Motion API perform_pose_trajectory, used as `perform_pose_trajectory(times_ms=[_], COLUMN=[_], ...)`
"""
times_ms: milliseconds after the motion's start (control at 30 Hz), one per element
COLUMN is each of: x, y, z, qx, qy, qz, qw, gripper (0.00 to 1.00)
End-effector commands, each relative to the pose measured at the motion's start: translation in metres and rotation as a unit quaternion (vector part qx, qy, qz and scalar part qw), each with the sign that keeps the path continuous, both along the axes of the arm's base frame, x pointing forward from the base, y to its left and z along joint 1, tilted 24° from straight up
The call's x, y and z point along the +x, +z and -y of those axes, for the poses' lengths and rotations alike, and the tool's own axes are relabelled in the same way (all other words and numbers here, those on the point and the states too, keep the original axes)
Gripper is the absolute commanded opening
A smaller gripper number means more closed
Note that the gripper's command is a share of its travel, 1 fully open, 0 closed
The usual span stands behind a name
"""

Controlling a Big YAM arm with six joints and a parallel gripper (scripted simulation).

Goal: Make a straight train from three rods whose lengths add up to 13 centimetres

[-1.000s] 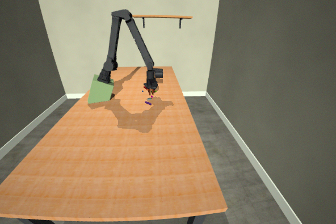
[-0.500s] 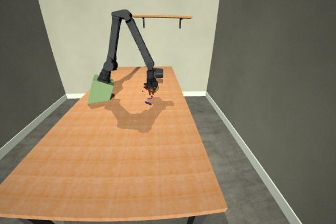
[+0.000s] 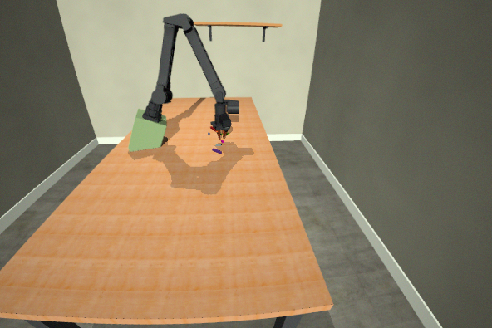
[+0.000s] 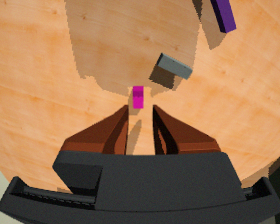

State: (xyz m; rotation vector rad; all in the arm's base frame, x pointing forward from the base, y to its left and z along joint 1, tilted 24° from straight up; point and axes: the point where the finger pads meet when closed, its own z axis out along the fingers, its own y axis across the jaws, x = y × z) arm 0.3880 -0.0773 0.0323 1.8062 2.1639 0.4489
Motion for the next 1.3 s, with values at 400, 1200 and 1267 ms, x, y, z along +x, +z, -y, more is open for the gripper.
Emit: perform_pose_trajectory(times_ms=[400, 1200, 1267], x=[0.0140, 0.0136, 0.0136], y=[0.0075, 0.0062, 0.0062], z=[-0.0012, -0.0012, -0.0012], qx=[-0.002, -0.002, -0.002], qy=[0.003, 0.003, 0.003], qz=[0.005, 0.004, 0.004], qw=[1.000, 1.000, 1.000], gripper=[0.23, 0.23, 0.23])
